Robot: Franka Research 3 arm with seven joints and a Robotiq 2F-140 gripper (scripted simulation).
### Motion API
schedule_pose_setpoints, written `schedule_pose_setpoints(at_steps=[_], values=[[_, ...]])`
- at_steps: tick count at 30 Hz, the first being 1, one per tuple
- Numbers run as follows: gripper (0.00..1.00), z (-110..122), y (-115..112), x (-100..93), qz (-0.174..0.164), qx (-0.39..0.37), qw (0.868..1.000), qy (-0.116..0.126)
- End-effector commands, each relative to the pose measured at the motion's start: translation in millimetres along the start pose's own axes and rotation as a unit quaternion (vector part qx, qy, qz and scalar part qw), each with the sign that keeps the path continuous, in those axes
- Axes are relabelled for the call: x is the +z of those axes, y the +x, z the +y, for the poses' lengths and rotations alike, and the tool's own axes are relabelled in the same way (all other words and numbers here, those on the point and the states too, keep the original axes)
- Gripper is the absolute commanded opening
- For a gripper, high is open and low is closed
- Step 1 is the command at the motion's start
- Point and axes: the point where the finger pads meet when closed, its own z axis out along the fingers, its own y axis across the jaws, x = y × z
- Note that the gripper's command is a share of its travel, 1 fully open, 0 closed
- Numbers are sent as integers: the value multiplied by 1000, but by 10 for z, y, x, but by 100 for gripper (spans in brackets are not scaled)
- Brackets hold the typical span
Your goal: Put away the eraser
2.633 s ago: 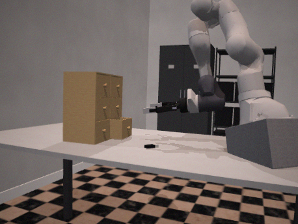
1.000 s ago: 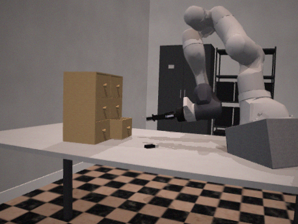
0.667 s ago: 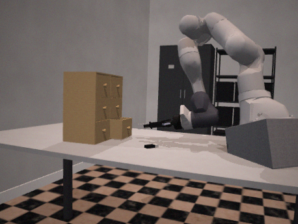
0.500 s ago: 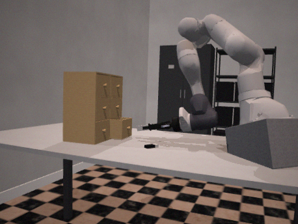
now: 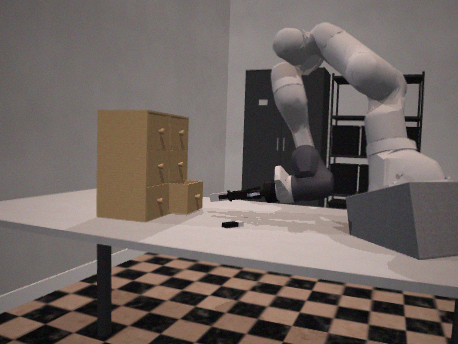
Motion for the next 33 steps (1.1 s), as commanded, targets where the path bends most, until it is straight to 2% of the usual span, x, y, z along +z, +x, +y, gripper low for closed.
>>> schedule_pose_setpoints(at_steps=[1,33], values=[[0,-4,1,1,1,-4,1000,1],[0,-5,13,72,1,-4,1000,1]])
